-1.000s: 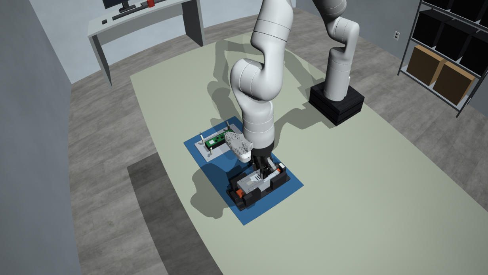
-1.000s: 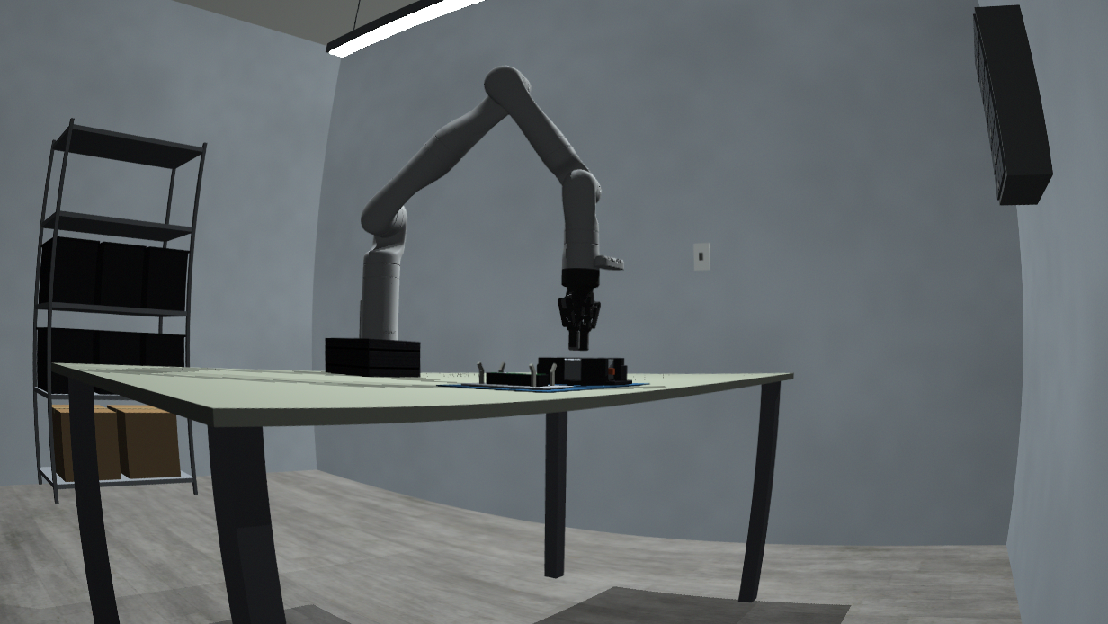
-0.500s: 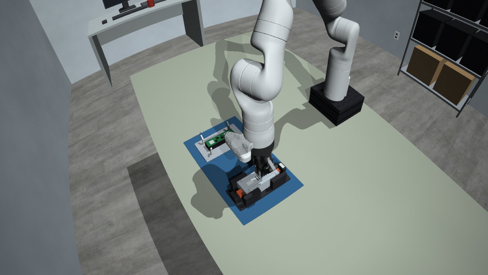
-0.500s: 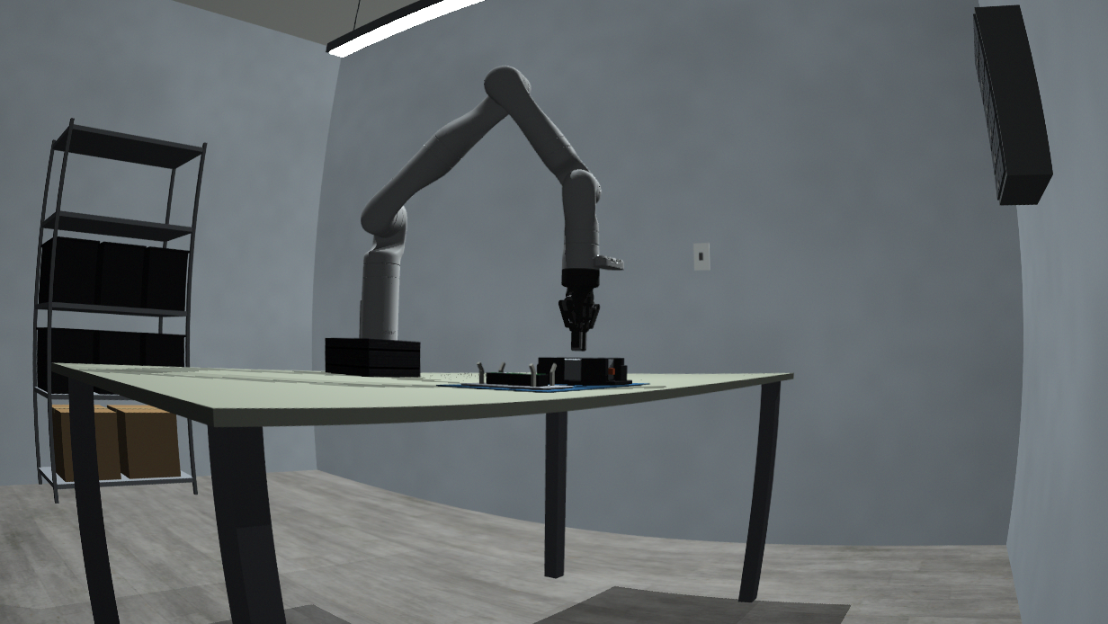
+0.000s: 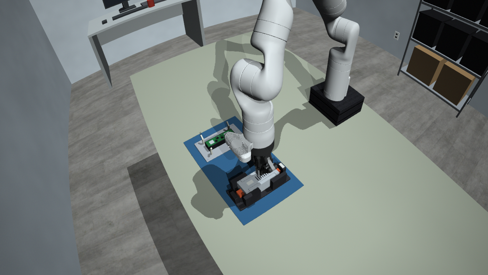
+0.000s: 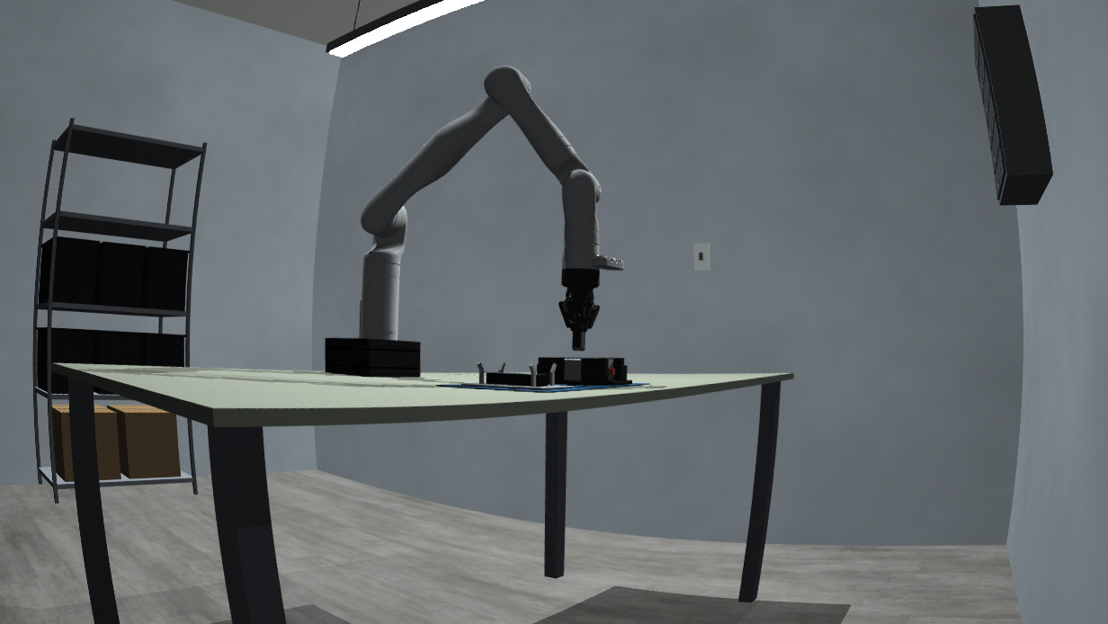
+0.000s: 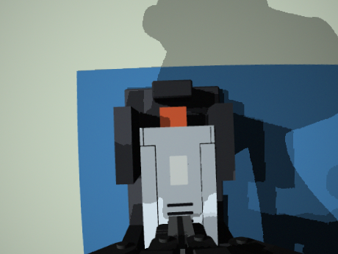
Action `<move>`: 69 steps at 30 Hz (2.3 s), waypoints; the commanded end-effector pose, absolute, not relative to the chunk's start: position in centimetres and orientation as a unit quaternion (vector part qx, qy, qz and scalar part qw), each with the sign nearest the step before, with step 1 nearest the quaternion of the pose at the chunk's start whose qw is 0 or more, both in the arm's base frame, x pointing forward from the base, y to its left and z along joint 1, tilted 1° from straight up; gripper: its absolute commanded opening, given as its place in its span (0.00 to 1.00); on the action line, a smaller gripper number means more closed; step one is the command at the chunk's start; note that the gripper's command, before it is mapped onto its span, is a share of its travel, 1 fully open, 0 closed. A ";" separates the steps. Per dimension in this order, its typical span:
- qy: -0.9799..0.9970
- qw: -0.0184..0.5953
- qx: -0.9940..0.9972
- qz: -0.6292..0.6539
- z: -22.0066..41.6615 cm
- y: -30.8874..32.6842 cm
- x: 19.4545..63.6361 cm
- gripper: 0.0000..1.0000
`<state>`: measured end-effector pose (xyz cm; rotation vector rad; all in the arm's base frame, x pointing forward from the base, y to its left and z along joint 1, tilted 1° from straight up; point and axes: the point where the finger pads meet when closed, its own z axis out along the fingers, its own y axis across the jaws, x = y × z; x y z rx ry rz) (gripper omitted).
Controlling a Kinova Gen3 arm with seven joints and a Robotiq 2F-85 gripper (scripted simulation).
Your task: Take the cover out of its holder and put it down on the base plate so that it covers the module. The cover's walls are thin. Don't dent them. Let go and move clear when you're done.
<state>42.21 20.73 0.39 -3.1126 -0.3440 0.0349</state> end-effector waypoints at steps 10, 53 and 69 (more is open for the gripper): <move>-0.110 0.005 -0.994 0.010 0.5 20.8 42.3 0.00; -0.110 0.006 -0.994 0.008 -1.0 20.8 42.4 1.00; -0.109 0.009 -0.994 0.001 -4.4 21.1 42.8 1.00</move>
